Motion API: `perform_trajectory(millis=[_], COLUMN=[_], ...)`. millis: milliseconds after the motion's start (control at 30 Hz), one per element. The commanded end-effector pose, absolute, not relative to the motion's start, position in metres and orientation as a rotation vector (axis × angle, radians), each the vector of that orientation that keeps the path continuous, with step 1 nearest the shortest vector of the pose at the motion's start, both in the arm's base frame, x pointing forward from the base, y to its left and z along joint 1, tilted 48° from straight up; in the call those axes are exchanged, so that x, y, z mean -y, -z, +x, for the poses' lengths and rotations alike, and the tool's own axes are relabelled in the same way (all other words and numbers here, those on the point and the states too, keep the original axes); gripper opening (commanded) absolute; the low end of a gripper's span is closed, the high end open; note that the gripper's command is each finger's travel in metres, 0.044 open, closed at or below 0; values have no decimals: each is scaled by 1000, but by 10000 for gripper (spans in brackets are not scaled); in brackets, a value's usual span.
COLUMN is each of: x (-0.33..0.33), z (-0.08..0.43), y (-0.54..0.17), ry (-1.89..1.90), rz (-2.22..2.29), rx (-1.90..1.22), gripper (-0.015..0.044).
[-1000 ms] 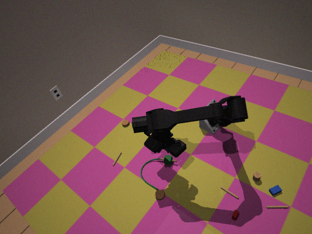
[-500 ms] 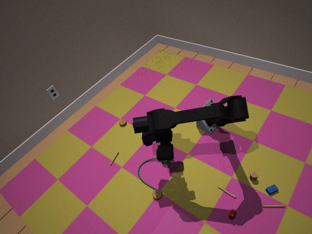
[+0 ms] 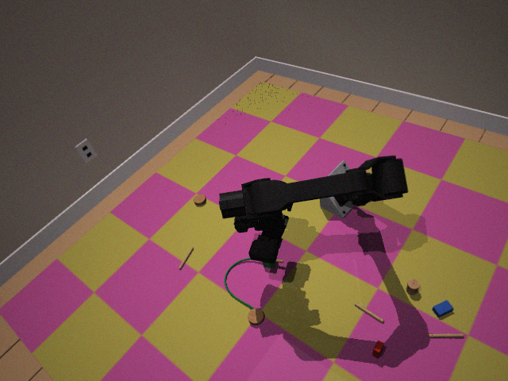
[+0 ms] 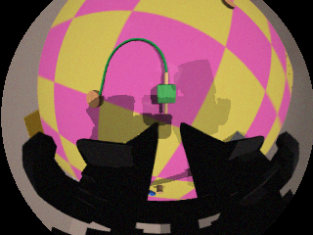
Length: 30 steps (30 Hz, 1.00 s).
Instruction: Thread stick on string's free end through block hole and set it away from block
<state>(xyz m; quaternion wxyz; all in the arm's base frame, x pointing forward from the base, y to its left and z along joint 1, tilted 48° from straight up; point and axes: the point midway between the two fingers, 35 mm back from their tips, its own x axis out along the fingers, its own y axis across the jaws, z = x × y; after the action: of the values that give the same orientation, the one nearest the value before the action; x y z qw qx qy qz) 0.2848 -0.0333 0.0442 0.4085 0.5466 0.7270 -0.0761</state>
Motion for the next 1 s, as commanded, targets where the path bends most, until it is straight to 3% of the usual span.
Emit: perform_trajectory(millis=[0, 967], x=[29, -5], z=[285, 284], y=[-42, -9], ry=[197, 197], rz=[1386, 1386], rx=[-1835, -1833], gripper=[123, 123])
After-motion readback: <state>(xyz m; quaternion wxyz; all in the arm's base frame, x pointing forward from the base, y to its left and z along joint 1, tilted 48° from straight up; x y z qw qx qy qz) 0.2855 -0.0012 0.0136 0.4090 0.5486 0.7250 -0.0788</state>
